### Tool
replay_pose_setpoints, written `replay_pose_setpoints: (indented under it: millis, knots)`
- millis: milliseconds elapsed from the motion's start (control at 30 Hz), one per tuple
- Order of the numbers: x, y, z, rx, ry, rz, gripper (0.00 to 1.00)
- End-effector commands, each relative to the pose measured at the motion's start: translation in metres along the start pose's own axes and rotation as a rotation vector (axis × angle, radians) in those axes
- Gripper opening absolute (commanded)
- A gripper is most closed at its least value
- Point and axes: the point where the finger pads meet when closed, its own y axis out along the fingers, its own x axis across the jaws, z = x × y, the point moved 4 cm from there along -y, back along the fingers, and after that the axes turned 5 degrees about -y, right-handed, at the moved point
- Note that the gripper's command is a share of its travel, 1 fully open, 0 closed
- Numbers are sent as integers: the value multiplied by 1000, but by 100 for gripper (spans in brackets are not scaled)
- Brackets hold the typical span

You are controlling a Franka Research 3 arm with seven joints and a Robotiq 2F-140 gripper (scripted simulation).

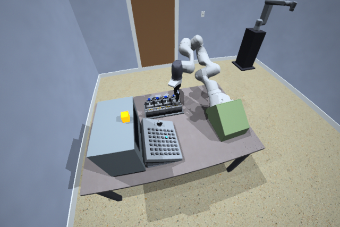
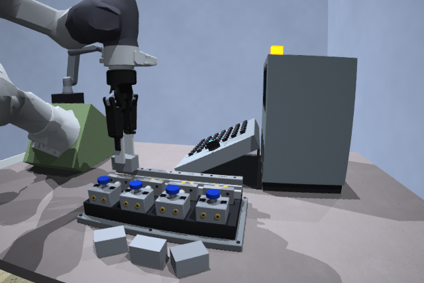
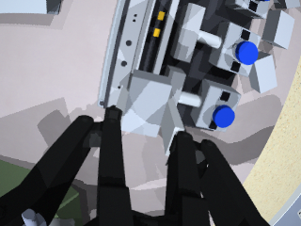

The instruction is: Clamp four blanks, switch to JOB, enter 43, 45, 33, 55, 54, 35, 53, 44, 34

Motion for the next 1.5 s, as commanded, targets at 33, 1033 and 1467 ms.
replay_pose_setpoints:
  millis: [33, 1033, 1467]
  knots:
    - [-2, 3, 2, 8, 6, 4, 0]
    - [-2, 8, 2, 8, 6, 4, 0]
    - [-2, 8, 2, 8, 6, 4, 0]
